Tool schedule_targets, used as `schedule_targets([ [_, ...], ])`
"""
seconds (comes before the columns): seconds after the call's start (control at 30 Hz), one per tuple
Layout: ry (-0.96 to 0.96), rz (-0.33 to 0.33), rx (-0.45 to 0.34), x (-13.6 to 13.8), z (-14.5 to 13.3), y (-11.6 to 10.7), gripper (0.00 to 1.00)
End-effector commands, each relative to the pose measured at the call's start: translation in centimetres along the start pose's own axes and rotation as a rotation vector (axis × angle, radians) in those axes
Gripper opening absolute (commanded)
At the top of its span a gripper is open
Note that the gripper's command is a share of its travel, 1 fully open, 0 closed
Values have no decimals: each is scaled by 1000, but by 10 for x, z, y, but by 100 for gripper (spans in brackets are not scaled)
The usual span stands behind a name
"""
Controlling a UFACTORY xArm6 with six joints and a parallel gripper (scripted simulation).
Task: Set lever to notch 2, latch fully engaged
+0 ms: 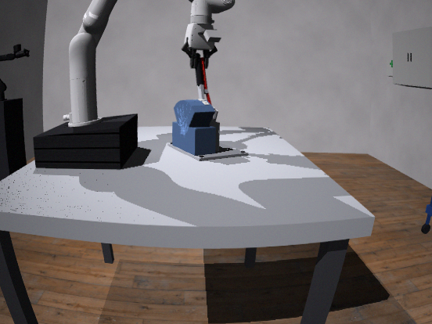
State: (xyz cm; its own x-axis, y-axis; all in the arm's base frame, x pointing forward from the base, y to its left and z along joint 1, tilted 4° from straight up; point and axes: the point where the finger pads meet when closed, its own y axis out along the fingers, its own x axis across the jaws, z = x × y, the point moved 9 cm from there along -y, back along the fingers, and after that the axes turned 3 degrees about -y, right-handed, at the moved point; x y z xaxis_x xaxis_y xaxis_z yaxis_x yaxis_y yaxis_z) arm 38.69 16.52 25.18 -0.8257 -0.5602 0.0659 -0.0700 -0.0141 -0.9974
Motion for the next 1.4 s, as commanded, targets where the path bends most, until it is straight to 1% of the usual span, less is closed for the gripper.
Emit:
schedule_targets([
  [0.0, 0, 4, 1, 0, 8, -5, 0],
  [0.33, 0, 4, 1, 1, 32, -9, 0],
  [0.7, 0, 4, 1, 2, 46, -11, 0],
  [1.37, 0, 4, 1, 2, 50, -12, 0],
])
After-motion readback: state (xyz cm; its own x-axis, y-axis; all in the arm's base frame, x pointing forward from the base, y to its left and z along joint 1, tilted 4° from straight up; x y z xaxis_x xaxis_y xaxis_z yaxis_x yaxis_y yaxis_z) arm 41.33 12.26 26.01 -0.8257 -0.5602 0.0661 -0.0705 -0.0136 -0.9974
